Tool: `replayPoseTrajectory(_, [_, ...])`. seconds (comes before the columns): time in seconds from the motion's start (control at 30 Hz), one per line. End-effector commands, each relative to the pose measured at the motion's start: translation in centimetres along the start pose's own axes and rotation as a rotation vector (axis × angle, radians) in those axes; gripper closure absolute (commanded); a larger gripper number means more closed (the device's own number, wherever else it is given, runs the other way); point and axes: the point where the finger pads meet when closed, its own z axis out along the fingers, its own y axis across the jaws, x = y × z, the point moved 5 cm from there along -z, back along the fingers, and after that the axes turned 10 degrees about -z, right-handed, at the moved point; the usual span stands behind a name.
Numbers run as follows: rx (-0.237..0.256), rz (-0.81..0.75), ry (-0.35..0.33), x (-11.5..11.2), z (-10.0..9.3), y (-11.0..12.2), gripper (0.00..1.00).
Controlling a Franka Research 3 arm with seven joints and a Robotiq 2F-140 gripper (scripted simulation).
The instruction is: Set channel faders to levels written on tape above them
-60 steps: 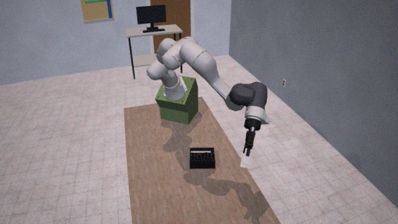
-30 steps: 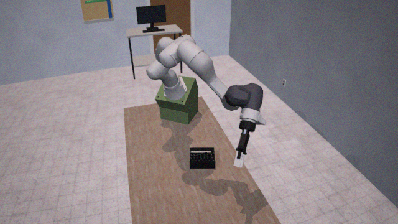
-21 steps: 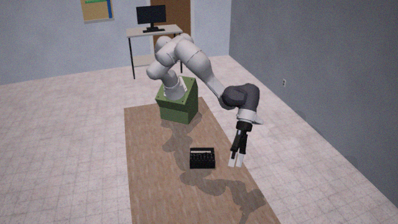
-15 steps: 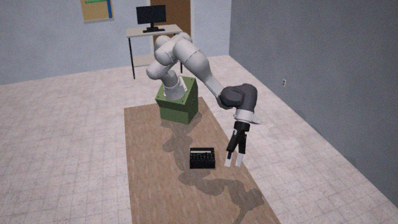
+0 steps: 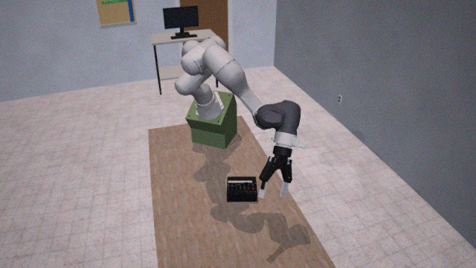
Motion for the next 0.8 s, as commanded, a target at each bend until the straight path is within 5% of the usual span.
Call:
replayPoseTrajectory(0.0, [0.048, 0.265, 0.0, -2.0, 0.1, -1.3, 0.0])
replayPoseTrajectory(0.23, [0.048, 0.265, 0.0, -2.0, 0.1, -1.3, 0.0])
replayPoseTrajectory(0.27, [0.091, 0.405, -0.031, -4.2, 0.1, -2.5, 0.0])
replayPoseTrajectory(0.5, [0.091, 0.405, -0.031, -4.2, 0.1, -2.5, 0.0])
replayPoseTrajectory(0.53, [0.131, 0.55, -0.069, -6.5, 0.1, -3.7, 0.0])
replayPoseTrajectory(0.77, [0.131, 0.55, -0.069, -6.5, 0.1, -3.7, 0.0])
